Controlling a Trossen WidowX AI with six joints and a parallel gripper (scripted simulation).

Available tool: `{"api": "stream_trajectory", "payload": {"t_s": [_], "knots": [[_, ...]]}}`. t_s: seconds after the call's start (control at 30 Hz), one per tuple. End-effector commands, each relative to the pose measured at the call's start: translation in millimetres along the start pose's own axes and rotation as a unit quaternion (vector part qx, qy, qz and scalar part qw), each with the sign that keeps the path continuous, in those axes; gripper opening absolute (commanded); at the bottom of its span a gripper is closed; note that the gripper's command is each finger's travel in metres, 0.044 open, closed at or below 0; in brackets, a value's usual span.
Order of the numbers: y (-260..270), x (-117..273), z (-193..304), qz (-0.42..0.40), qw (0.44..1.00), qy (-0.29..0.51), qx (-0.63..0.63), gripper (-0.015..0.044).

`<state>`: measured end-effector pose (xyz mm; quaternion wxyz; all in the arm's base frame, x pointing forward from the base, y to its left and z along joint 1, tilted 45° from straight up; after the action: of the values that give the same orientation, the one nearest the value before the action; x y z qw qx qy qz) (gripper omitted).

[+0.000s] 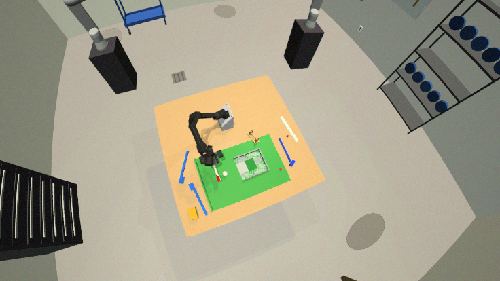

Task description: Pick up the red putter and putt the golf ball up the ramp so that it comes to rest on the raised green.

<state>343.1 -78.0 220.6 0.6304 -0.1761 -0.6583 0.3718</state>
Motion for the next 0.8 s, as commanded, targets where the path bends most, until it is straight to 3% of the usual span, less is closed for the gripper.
{"api": "stream_trajectory", "payload": {"t_s": [0.0,0.77], "knots": [[2.7,-9.5,-0.5,-0.004,1.0,0.001,0.005,0.0],[1.0,-20.5,0.6,0.0,1.0,0.001,0.002,0.0]]}}
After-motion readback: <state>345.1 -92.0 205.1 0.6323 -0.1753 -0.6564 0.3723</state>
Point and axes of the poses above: the point midway between the two fingers, 35 mm back from their tips, its own x axis back along the fingers, its own y axis across the jaws, z = x × y, the point moved 10 cm from there along x, back along the fingers, and after that the axes turned 8 degrees about x, right-handed, at the moved point
